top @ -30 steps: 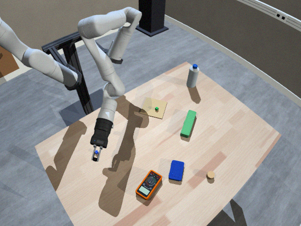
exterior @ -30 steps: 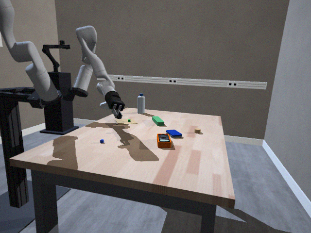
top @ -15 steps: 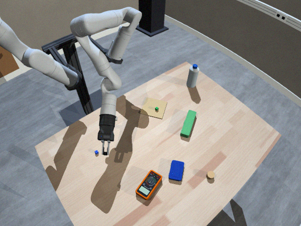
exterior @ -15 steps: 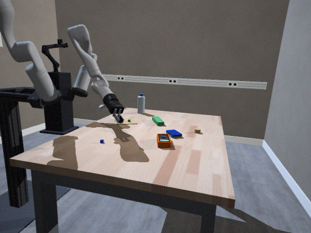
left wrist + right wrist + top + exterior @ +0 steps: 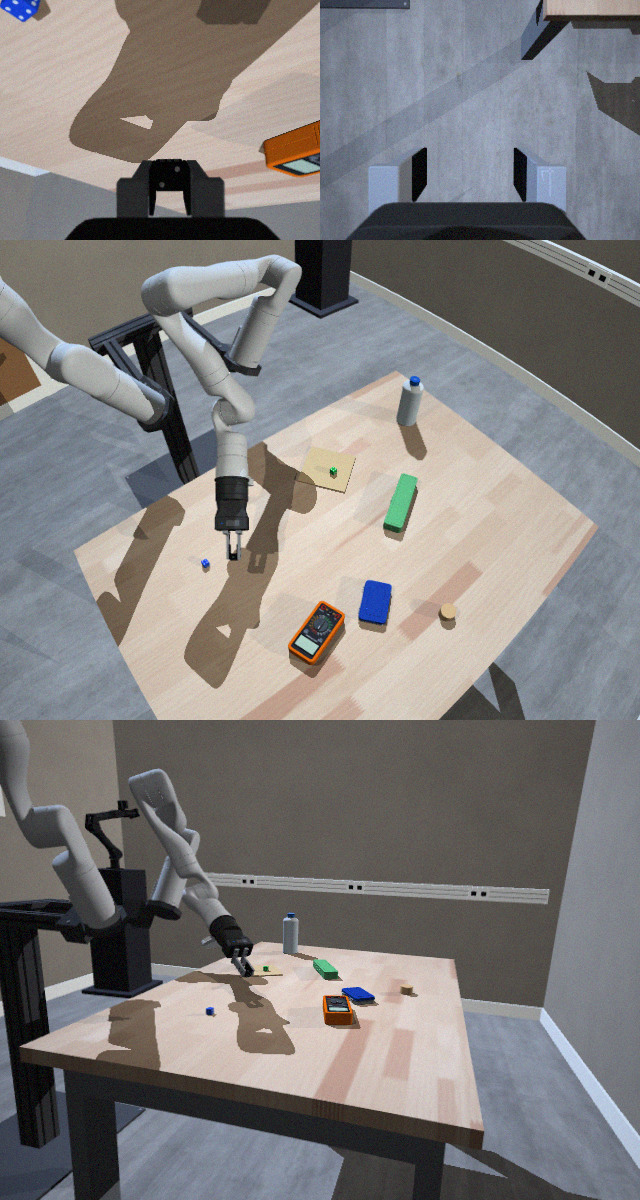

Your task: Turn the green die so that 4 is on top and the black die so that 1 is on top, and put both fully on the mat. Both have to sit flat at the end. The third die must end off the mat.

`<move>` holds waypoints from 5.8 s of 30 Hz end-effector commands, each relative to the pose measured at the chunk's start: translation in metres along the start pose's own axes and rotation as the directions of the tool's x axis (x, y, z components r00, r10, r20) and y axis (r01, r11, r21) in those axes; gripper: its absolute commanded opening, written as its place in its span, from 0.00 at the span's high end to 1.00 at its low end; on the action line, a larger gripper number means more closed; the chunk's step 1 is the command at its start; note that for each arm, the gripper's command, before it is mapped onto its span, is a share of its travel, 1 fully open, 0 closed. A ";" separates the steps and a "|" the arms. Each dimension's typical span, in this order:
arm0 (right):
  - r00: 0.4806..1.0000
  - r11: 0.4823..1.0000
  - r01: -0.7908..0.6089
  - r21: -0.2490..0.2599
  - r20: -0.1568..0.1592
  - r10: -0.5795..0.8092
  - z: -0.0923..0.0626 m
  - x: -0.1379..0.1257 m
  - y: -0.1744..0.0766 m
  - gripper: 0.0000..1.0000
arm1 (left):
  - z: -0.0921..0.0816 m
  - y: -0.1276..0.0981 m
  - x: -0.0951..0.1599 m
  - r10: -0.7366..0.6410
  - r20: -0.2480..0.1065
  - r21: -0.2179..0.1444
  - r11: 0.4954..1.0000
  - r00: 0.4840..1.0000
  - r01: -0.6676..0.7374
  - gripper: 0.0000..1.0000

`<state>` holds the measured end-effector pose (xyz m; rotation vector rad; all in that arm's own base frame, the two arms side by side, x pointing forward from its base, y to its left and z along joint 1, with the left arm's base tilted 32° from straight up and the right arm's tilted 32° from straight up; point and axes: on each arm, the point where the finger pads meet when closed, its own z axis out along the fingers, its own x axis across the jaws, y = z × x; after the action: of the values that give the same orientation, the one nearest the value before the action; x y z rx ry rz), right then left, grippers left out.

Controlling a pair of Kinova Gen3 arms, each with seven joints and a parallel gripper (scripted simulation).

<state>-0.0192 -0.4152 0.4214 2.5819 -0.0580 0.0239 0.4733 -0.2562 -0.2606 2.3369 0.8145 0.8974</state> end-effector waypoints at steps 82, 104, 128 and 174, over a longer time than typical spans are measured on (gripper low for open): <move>1.000 1.000 0.000 -0.002 0.000 0.000 -0.001 0.000 0.000 0.00 | 0.029 -0.077 0.006 0.020 -0.020 0.021 1.000 1.000 -0.019 0.66; 1.000 1.000 0.000 -0.002 0.000 0.000 -0.001 0.000 0.000 0.00 | 0.033 -0.087 0.007 0.020 -0.020 0.021 1.000 1.000 -0.019 0.66; 1.000 1.000 0.000 -0.002 0.000 0.000 -0.001 0.000 0.000 0.00 | 0.034 -0.087 0.007 0.020 -0.020 0.021 1.000 1.000 -0.019 0.66; 1.000 1.000 0.000 -0.002 0.000 0.000 -0.001 0.000 0.000 0.00 | 0.034 -0.087 0.007 0.020 -0.020 0.021 1.000 1.000 -0.019 0.36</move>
<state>-0.0192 -0.4152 0.4214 2.5819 -0.0580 0.0239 0.4705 -0.1975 -0.3359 2.3637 0.8158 0.9266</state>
